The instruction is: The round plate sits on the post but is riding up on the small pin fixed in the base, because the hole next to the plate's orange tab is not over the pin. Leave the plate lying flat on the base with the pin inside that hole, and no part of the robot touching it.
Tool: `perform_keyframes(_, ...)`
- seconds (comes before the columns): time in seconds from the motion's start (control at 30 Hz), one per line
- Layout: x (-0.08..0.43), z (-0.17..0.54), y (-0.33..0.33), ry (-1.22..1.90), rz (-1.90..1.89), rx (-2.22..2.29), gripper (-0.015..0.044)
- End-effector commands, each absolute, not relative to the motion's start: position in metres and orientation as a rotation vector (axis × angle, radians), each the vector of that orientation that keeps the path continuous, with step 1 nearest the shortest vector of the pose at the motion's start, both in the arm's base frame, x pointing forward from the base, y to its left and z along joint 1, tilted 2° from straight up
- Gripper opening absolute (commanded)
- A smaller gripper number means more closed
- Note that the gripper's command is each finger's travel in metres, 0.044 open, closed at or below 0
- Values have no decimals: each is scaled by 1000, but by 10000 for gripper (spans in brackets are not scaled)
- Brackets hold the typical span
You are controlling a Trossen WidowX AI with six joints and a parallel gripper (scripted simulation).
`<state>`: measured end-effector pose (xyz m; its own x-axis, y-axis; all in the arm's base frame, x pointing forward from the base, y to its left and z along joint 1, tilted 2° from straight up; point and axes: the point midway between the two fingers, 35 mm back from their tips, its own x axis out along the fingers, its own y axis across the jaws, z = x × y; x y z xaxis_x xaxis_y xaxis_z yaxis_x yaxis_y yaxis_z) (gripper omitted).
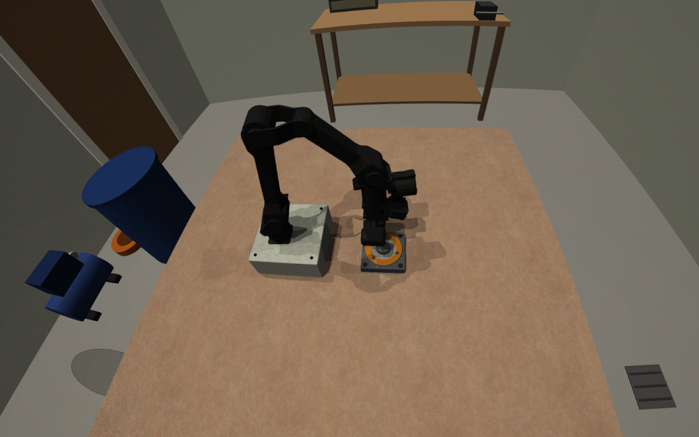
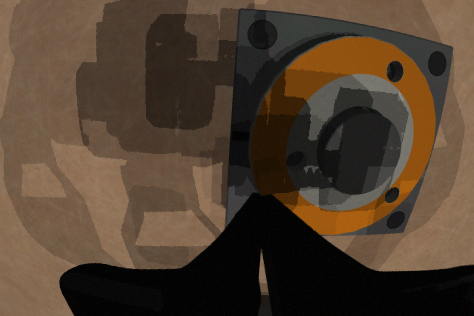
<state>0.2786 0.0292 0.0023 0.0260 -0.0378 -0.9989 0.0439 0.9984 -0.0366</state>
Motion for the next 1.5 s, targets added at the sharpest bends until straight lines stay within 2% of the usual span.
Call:
perform_keyframes(0.0,283,1,32,1543,-61,10,0)
perform_keyframes(0.63,293,1,34,1543,-61,10,0)
perform_keyframes(0.97,287,45,34,1543,-61,10,0)
perform_keyframes(1.47,288,37,33,1547,-61,5,0)
